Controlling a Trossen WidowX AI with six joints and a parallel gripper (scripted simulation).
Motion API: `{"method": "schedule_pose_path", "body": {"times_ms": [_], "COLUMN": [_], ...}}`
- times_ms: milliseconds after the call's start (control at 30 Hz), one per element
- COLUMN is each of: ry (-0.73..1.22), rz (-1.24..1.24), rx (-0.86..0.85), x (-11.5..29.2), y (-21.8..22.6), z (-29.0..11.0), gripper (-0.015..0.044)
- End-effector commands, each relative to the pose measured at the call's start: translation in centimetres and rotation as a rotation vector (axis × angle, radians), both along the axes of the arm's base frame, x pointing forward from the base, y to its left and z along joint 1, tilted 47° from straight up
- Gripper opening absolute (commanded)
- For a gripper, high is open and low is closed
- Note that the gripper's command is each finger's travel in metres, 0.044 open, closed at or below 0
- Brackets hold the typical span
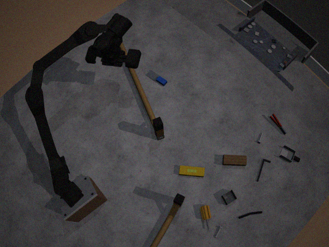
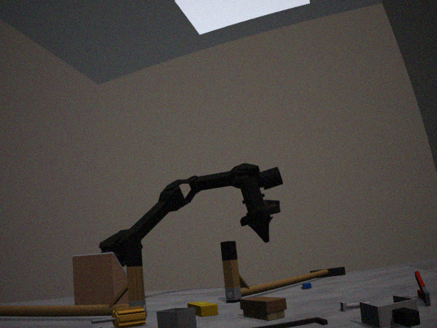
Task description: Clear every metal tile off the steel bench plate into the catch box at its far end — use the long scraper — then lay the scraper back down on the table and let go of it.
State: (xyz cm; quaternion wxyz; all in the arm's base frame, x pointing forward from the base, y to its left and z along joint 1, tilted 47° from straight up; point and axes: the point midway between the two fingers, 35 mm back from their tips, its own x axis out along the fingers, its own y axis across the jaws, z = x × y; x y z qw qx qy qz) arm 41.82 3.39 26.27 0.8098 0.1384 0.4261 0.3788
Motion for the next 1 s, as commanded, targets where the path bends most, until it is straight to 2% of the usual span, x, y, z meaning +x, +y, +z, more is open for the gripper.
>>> {"method": "schedule_pose_path", "body": {"times_ms": [0,967], "ry": [0.009,0.026], "rz": [-0.007,-0.024], "rx": [-0.002,0.003], "x": [0.3,1.7], "y": [0.5,4.9], "z": [-0.7,-5.0], "gripper": [0.0000,0.0000]}}
